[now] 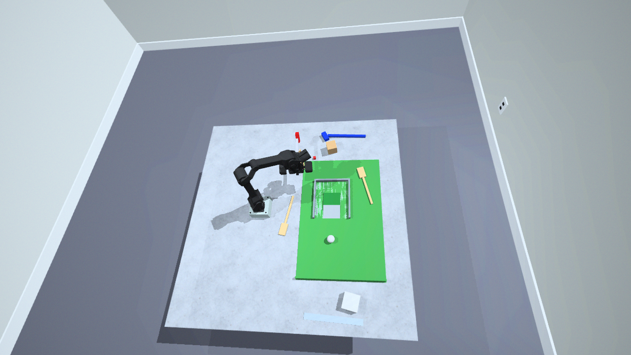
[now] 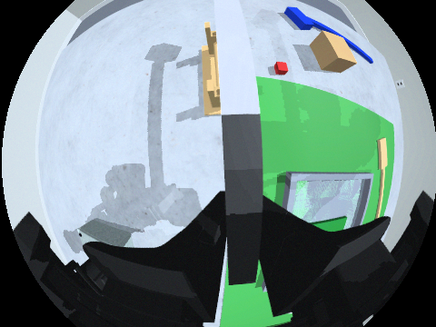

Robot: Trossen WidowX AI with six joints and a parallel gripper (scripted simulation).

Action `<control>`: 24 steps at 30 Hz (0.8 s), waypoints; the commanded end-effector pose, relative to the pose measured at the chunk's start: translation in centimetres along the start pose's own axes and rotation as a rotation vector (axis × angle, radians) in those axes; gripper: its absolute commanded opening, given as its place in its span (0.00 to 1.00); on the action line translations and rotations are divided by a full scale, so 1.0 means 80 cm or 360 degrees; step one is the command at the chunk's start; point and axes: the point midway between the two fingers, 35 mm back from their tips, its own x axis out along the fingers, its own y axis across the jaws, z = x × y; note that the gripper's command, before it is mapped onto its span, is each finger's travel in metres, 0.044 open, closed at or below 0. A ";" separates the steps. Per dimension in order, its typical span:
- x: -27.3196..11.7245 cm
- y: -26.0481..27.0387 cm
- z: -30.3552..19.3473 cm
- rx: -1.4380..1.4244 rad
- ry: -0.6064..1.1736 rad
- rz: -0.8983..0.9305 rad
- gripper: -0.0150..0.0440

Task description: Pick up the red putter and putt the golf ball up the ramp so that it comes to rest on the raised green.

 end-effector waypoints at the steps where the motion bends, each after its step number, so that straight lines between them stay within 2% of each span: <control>1: -0.004 -0.010 -0.014 0.0114 0.0025 -0.0026 0.25; 24: -0.056 -0.071 -0.153 0.0841 0.0086 -0.0218 0.25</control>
